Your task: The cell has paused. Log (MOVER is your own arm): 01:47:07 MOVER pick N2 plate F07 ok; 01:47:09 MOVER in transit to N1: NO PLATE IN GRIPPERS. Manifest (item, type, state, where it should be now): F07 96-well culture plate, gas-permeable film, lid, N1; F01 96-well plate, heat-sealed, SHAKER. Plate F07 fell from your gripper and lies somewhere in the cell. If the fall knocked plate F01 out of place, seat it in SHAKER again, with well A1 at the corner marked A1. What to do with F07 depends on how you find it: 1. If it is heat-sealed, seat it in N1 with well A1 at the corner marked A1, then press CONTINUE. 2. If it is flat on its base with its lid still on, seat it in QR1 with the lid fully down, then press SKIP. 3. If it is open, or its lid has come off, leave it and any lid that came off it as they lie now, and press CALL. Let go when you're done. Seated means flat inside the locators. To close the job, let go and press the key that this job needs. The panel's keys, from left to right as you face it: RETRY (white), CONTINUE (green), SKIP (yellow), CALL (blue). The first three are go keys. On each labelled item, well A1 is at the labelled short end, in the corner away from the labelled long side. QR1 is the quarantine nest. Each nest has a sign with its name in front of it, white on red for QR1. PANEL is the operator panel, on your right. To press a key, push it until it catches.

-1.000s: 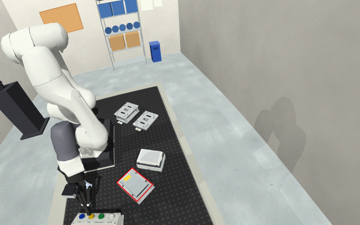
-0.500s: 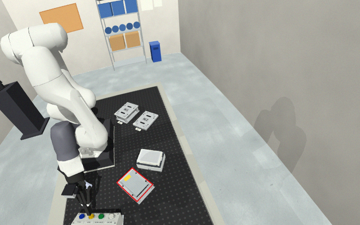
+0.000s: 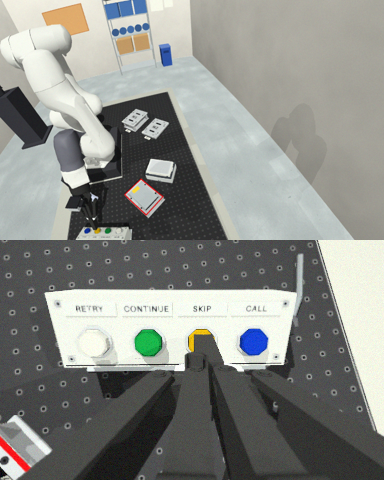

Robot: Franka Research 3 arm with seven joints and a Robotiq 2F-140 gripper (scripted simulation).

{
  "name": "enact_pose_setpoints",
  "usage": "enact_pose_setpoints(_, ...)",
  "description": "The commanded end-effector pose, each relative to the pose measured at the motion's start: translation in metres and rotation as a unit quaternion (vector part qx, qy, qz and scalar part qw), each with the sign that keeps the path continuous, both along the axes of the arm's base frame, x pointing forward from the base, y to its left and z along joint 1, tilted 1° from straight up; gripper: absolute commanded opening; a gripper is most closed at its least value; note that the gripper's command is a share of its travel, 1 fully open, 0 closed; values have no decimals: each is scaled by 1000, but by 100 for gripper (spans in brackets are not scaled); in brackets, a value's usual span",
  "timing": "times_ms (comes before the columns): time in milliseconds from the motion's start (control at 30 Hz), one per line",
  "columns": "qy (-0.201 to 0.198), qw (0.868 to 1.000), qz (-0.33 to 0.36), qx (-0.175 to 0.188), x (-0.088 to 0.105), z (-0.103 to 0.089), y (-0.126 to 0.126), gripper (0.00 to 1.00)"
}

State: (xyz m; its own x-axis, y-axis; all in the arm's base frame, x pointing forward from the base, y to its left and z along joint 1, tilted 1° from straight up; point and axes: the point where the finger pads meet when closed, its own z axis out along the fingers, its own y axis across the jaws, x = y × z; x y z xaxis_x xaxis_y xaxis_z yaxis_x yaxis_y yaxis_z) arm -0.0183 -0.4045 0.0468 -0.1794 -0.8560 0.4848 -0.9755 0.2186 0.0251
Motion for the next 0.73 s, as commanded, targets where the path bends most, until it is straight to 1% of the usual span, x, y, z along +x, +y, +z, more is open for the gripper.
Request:
enact_pose_setpoints(0, -10, 1000, 9, -18, -1, 0, 1, 10)
enact_pose_setpoints(700, -10, 1000, 9, -18, -2, -8, -4, 10)
